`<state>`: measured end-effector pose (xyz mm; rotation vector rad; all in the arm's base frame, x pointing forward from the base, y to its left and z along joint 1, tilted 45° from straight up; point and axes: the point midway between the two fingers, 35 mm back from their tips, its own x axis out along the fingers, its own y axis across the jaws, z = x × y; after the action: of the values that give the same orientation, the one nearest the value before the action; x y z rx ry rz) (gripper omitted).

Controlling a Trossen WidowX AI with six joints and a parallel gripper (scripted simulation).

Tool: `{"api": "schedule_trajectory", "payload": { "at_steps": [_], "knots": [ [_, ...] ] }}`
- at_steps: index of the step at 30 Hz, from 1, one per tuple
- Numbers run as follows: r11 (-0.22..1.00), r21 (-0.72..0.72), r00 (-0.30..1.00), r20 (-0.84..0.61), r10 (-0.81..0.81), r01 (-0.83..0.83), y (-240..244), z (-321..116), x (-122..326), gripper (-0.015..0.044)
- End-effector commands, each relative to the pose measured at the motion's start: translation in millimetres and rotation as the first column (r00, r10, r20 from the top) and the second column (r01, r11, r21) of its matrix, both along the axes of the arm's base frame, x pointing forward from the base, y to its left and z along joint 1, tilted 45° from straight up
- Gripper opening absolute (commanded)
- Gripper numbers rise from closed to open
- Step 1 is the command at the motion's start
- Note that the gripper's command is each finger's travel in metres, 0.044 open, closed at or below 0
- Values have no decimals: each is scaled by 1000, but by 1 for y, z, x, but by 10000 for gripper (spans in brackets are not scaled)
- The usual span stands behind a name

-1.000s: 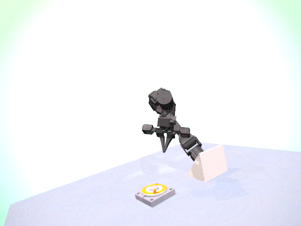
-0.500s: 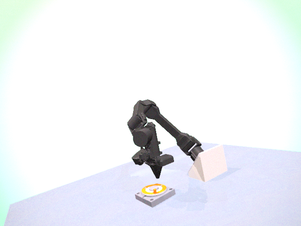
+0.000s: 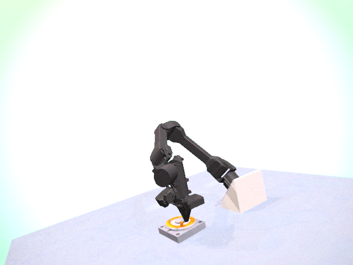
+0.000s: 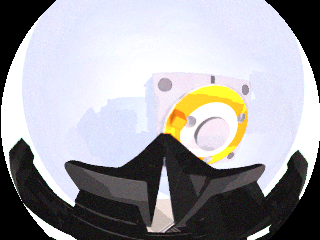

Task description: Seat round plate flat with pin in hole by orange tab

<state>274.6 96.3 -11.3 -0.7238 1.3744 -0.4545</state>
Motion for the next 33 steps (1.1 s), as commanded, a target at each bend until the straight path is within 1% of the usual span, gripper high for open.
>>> {"api": "schedule_trajectory", "payload": {
  "at_steps": [1, 33],
  "knots": [
    [1000, -6, 1000, 0, 7, -7, -5, -4, 0, 0],
    [1000, -7, 1000, 2, 7, -7, -9, 10, 38, 0]
  ]
}}
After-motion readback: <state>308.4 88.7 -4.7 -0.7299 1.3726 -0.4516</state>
